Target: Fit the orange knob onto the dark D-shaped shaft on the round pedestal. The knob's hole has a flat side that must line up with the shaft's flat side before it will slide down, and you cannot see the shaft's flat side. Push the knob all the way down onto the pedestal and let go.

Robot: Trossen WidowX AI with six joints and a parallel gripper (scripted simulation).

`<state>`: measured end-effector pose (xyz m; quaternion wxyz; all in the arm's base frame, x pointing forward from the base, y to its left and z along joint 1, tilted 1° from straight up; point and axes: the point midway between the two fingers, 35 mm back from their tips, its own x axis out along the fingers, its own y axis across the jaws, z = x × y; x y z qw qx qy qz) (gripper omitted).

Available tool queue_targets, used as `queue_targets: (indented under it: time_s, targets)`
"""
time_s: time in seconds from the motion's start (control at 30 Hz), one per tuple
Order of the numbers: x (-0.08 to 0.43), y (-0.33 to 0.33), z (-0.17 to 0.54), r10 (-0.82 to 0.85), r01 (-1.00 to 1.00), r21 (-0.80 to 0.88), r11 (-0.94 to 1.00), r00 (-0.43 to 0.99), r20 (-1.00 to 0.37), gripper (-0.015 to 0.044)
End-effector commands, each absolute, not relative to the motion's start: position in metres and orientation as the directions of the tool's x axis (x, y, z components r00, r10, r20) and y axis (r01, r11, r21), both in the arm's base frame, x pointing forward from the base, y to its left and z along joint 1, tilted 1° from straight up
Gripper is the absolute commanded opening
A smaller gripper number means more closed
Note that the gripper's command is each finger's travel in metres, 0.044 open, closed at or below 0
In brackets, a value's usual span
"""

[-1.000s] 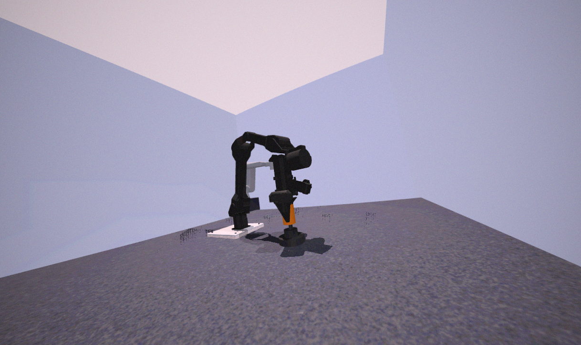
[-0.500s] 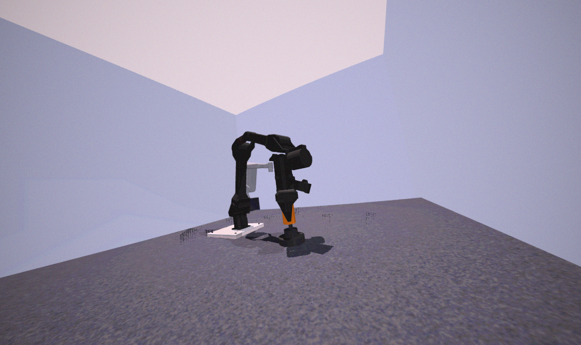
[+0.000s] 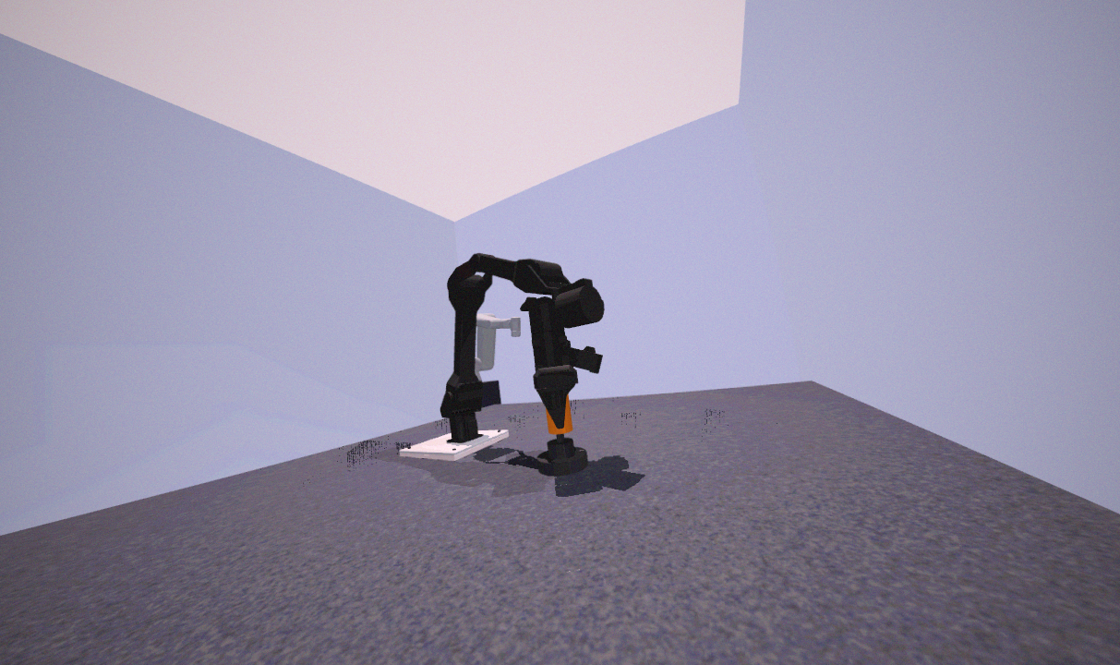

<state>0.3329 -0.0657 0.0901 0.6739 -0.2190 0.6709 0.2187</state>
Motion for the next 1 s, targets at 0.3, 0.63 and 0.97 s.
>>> queue_targets:
  time_s: [0.3, 0.63, 0.97]
  targets:
    - [0.333, -0.0663, 0.0958, -0.004, -0.659, -0.011, 0.752, 0.011, -1.0, 0.0]
    - [0.3273, -0.0651, 0.0957, -0.004, -0.747, -0.011, 0.665, 0.011, -1.0, 0.0]
    - [0.3284, -0.0654, 0.0915, -0.004, -0.747, -0.011, 0.665, 0.011, -1.0, 0.0]
